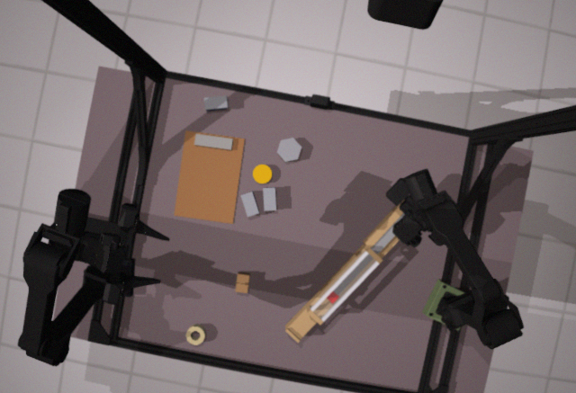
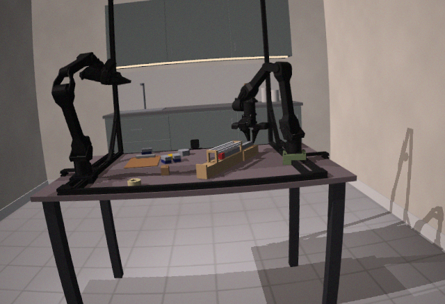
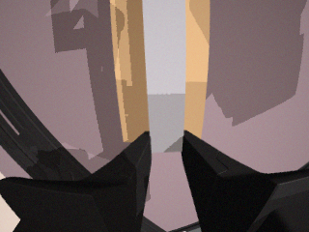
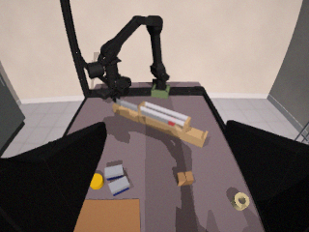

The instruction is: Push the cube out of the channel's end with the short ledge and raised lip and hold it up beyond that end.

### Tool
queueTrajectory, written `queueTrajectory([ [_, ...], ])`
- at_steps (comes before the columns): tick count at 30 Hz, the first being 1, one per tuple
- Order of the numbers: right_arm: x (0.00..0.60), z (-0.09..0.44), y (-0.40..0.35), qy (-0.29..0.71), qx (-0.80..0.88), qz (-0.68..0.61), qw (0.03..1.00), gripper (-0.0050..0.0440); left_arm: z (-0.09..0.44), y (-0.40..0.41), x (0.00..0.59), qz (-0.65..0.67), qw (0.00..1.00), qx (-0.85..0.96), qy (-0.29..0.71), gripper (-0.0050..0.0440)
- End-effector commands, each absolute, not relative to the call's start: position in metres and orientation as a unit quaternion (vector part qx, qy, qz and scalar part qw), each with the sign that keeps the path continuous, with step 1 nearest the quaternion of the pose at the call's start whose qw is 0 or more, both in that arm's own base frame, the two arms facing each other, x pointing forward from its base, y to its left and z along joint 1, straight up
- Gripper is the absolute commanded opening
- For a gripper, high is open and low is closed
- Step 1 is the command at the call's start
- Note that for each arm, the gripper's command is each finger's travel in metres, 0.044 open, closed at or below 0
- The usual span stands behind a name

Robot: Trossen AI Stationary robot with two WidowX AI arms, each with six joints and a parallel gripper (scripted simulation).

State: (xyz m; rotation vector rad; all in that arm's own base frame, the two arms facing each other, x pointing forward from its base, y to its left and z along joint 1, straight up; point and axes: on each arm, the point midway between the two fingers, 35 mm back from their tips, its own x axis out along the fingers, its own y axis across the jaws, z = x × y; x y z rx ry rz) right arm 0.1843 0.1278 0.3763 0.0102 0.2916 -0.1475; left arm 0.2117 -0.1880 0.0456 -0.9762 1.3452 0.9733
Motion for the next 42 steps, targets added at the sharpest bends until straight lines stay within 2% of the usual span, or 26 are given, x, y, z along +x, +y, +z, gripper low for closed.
queueTrajectory([
  [1,0.184,0.377,0.127,0.144,0.005,-0.074,0.987,0.04,0.045,-0.18,0.213,0.416,0.572,-0.416,0.572,0.004],
  [42,0.184,0.377,0.127,0.144,0.005,-0.074,0.987,0.04,0.045,-0.128,0.229,0.416,0.572,-0.416,0.572,0.004],
])
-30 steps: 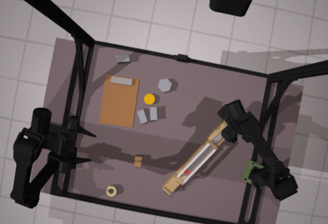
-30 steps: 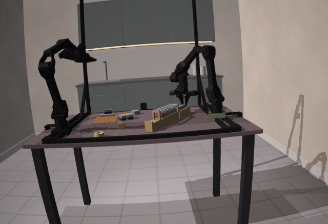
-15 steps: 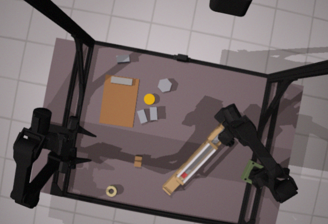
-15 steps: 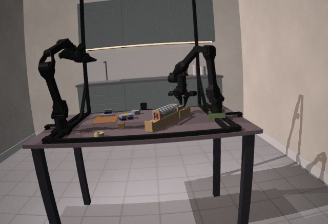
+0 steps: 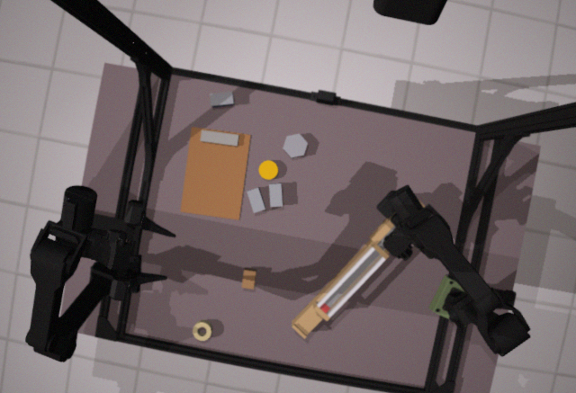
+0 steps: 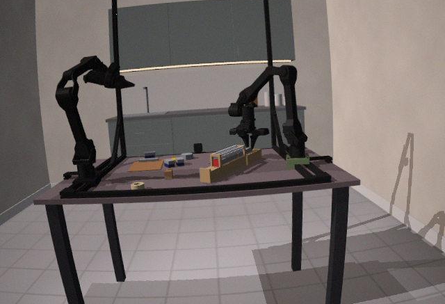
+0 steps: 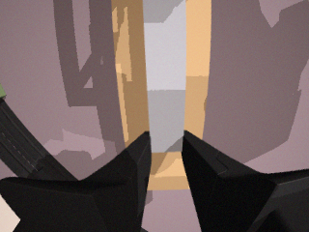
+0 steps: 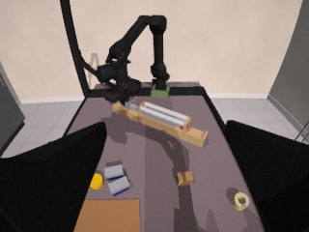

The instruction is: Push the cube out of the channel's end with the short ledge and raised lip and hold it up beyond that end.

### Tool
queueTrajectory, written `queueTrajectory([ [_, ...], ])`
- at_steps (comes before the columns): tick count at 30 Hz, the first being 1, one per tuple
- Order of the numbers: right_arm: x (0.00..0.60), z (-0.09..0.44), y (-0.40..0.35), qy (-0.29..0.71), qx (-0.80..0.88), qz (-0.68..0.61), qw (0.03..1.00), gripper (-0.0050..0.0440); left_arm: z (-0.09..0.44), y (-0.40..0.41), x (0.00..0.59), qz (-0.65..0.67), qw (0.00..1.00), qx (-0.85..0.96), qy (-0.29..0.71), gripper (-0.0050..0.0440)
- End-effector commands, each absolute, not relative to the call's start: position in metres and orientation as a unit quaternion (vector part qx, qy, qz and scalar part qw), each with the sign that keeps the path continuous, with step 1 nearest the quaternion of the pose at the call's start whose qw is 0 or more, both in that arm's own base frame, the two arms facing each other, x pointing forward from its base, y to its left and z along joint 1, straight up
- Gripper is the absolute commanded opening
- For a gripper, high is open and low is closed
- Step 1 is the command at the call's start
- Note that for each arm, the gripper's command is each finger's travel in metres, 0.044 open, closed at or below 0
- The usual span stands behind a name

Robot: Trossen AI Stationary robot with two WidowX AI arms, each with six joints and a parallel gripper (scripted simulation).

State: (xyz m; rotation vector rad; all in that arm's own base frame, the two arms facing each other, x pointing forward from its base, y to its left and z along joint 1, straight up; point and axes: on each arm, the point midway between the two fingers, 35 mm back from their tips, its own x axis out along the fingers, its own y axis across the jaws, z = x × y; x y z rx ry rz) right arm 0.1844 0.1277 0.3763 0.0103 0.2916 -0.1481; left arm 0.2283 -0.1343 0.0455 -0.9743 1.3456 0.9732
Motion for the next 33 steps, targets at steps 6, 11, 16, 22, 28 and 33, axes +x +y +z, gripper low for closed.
queueTrajectory([
  [6,0.184,0.377,0.127,0.144,0.005,-0.074,0.987,0.04,0.045,-0.119,0.232,0.416,0.572,-0.416,0.572,0.004],
  [11,0.184,0.377,0.127,0.144,0.005,-0.074,0.987,0.04,0.045,-0.112,0.235,0.416,0.572,-0.416,0.572,0.004],
  [16,0.184,0.377,0.127,0.144,0.005,-0.074,0.987,0.04,0.045,-0.107,0.236,0.416,0.572,-0.416,0.572,0.004],
  [22,0.184,0.377,0.127,0.144,0.005,-0.074,0.987,0.04,0.045,-0.098,0.239,0.416,0.572,-0.416,0.572,0.004],
  [28,0.184,0.377,0.127,0.144,0.005,-0.074,0.987,0.04,0.045,-0.089,0.242,0.416,0.572,-0.416,0.572,0.004],
  [33,0.184,0.377,0.127,0.144,0.005,-0.074,0.987,0.04,0.045,-0.085,0.243,0.416,0.572,-0.416,0.572,0.004],
])
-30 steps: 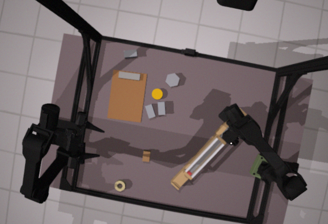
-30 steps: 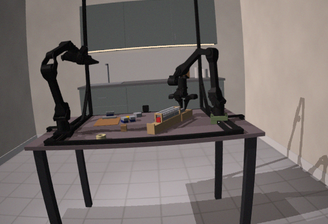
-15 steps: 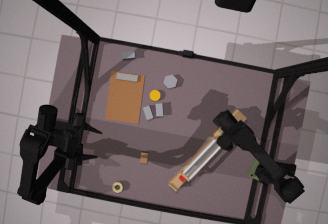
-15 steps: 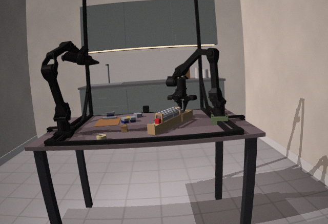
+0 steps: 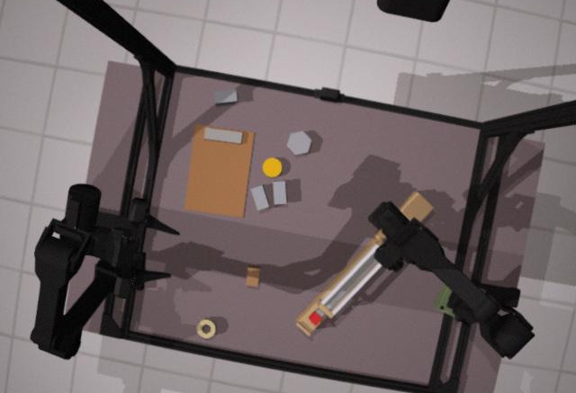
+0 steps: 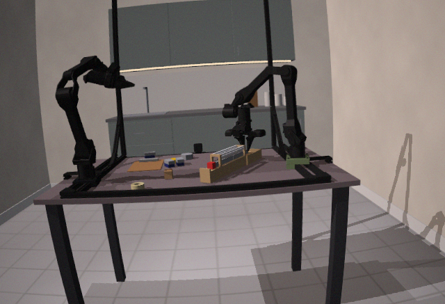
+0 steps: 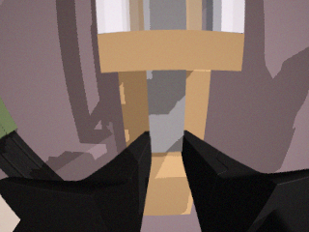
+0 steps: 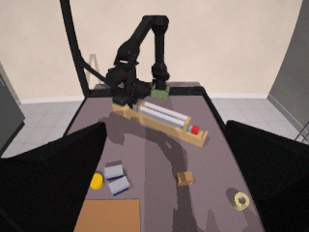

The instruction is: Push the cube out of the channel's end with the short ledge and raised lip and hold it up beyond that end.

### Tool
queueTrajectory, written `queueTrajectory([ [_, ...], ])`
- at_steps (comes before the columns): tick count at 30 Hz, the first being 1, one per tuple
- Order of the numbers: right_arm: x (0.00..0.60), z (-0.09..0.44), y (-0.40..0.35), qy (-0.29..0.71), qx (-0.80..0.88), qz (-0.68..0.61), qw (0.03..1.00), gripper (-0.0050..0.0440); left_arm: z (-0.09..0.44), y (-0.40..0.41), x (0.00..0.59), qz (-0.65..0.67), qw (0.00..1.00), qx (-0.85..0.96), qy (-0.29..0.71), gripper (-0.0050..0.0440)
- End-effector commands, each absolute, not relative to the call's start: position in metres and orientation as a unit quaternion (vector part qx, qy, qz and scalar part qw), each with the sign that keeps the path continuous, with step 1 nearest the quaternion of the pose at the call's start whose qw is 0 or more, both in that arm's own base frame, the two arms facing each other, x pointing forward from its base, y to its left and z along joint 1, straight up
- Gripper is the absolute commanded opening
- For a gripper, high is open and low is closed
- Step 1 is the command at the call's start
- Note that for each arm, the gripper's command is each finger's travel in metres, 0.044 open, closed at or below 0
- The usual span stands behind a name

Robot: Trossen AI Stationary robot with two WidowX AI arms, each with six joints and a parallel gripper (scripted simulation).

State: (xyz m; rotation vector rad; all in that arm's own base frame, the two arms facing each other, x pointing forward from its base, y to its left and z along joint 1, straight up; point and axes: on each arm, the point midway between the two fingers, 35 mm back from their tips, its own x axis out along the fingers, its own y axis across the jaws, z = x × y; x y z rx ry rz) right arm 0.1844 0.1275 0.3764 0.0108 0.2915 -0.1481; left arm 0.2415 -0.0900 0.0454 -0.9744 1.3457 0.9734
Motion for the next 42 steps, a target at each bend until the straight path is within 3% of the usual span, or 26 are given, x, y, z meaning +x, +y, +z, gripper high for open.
queueTrajectory([
  [1,0.184,0.377,0.127,0.144,0.005,-0.074,0.987,0.04,0.045,-0.084,0.244,0.416,0.572,-0.416,0.572,0.004],
  [5,0.184,0.377,0.127,0.144,0.005,-0.074,0.987,0.04,0.045,-0.078,0.245,0.416,0.572,-0.416,0.572,0.004],
  [12,0.184,0.377,0.127,0.144,0.005,-0.074,0.987,0.04,0.045,-0.083,0.244,0.415,0.571,-0.416,0.573,0.02],
  [34,0.184,0.377,0.127,0.144,0.005,-0.074,0.987,0.04,0.045,-0.083,0.244,0.415,0.571,-0.416,0.573,0.02],
  [42,0.184,0.377,0.127,0.144,0.005,-0.074,0.987,0.04,0.112,-0.081,0.244,0.418,0.57,-0.418,0.571,0.02],
])
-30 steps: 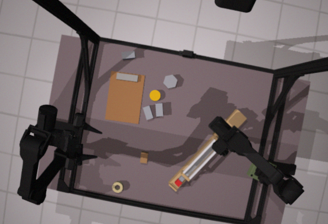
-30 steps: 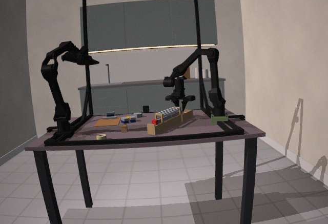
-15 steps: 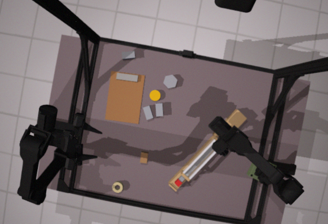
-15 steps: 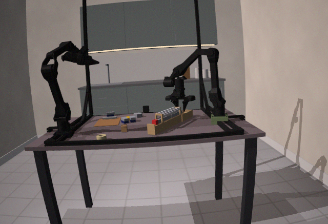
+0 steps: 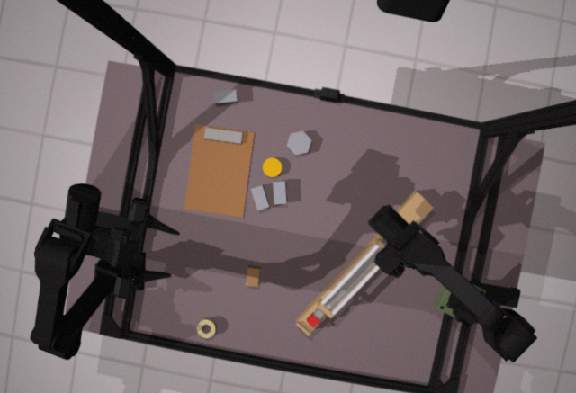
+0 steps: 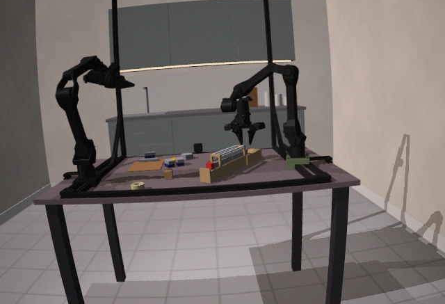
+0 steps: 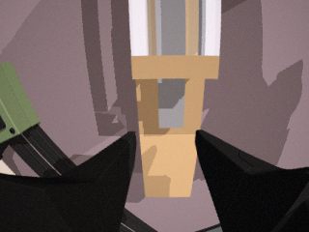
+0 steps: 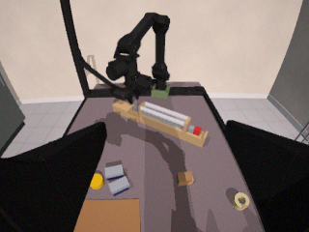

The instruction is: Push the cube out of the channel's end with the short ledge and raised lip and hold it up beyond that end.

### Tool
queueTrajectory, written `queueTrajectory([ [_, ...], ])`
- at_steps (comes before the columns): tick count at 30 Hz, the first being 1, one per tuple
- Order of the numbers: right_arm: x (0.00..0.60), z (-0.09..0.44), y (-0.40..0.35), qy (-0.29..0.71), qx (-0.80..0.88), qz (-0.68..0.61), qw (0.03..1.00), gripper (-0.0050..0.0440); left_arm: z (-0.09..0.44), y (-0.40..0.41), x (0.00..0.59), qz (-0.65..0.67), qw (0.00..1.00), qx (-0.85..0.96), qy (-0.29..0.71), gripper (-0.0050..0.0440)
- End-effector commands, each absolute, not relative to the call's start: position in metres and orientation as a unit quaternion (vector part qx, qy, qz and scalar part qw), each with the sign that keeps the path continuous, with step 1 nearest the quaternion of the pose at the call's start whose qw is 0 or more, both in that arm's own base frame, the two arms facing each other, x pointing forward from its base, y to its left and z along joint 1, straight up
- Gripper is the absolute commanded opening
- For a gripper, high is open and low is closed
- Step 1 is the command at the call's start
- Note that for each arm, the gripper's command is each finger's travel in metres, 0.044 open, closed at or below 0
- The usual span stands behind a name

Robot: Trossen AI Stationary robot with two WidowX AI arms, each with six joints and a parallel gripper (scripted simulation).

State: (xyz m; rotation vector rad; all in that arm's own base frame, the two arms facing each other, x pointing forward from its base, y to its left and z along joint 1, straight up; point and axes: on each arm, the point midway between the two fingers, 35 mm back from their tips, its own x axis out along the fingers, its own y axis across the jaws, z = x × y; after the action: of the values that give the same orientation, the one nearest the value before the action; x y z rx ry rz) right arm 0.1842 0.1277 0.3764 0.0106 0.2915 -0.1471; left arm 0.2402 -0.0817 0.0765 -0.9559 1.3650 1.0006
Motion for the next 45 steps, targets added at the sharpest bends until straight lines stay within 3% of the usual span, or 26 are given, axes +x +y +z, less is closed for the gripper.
queueTrajectory([
  [1,0.184,0.377,0.127,0.144,0.005,-0.074,0.987,0.04,0.12,-0.081,0.243,0.418,0.57,-0.418,0.57,0.02],
  [26,0.184,0.377,0.127,0.144,0.005,-0.074,0.987,0.04,0.123,-0.064,0.26,0.419,0.568,-0.416,0.573,0.022],
  [37,0.184,0.377,0.127,0.144,0.005,-0.074,0.987,0.04,0.127,0.057,0.333,0.418,0.567,-0.422,0.572,0.022],
  [45,0.184,0.377,0.127,0.144,0.005,-0.074,0.987,0.04,0.122,0.149,0.345,0.417,0.568,-0.423,0.57,0.022],
])
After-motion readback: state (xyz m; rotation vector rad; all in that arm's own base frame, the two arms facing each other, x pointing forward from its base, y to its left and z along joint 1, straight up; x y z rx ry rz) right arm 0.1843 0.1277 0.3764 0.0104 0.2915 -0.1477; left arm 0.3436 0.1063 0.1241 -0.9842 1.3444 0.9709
